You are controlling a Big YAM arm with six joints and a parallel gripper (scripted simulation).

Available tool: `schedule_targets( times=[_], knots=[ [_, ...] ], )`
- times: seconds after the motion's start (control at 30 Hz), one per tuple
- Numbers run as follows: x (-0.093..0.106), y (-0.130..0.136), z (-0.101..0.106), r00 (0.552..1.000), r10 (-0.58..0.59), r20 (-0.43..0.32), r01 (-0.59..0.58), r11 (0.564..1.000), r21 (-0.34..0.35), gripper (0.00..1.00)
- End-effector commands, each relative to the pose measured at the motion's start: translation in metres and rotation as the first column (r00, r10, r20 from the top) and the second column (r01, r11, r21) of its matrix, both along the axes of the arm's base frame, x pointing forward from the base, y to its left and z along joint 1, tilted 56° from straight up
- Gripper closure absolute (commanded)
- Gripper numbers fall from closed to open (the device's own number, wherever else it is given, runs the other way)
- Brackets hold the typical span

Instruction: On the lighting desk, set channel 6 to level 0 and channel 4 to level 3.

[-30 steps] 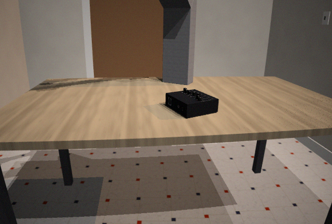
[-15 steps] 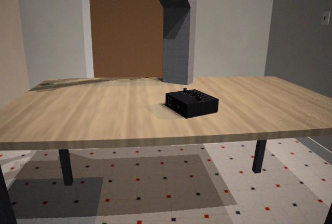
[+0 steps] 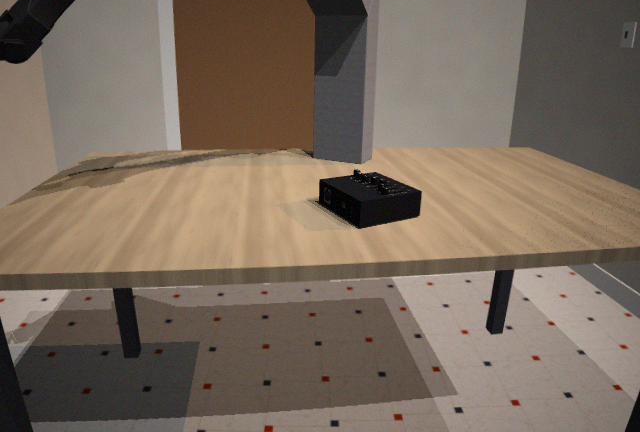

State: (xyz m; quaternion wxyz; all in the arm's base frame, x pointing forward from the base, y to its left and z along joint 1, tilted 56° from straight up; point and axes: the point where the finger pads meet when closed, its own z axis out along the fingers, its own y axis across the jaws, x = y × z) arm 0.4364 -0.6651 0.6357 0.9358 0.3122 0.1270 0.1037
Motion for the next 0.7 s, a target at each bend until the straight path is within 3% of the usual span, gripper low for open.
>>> schedule_targets(
  times=[0.0, 0.03, 0.07, 0.1, 0.13, 0.17, 0.27, 0.33, 0.37, 0.4, 0.43, 0.47, 0.53, 0.57, 0.6, 0.63, 0.67],
  knots=[
    [0.03, 0.037, 0.009, 0.998, 0.065, 0.002, -0.065, 0.997, 0.045, 0.0],
    [0.057, 0.051, -0.011, 0.995, 0.1, -0.018, -0.098, 0.99, 0.102, 0.0],
    [0.057, 0.051, -0.011, 0.995, 0.1, -0.018, -0.098, 0.99, 0.102, 0.0],
    [0.084, 0.068, -0.032, 0.99, 0.137, -0.04, -0.129, 0.979, 0.16, 0.0],
    [0.084, 0.068, -0.032, 0.99, 0.137, -0.04, -0.129, 0.979, 0.16, 0.0],
    [0.111, 0.088, -0.055, 0.983, 0.175, -0.063, -0.157, 0.963, 0.22, 0.0],
    [0.111, 0.088, -0.055, 0.983, 0.175, -0.063, -0.157, 0.963, 0.22, 0.0],
    [0.161, 0.136, -0.106, 0.961, 0.253, -0.114, -0.202, 0.919, 0.338, 0.0],
    [0.161, 0.136, -0.106, 0.961, 0.253, -0.114, -0.202, 0.919, 0.338, 0.0],
    [0.182, 0.164, -0.133, 0.946, 0.293, -0.141, -0.217, 0.892, 0.396, 0.0],
    [0.182, 0.164, -0.133, 0.946, 0.293, -0.141, -0.217, 0.892, 0.396, 0.0],
    [0.2, 0.19, -0.159, 0.928, 0.333, -0.17, -0.227, 0.863, 0.451, 0.0],
    [0.202, 0.194, -0.16, 0.928, 0.333, -0.17, -0.227, 0.863, 0.451, 0.0],
    [0.218, 0.226, -0.189, 0.906, 0.372, -0.2, -0.231, 0.833, 0.503, 0.0],
    [0.218, 0.226, -0.189, 0.906, 0.372, -0.2, -0.231, 0.833, 0.503, 0.0],
    [0.231, 0.259, -0.218, 0.882, 0.411, -0.231, -0.229, 0.802, 0.552, 0.0],
    [0.231, 0.259, -0.218, 0.882, 0.411, -0.231, -0.229, 0.802, 0.552, 0.0]
  ],
)
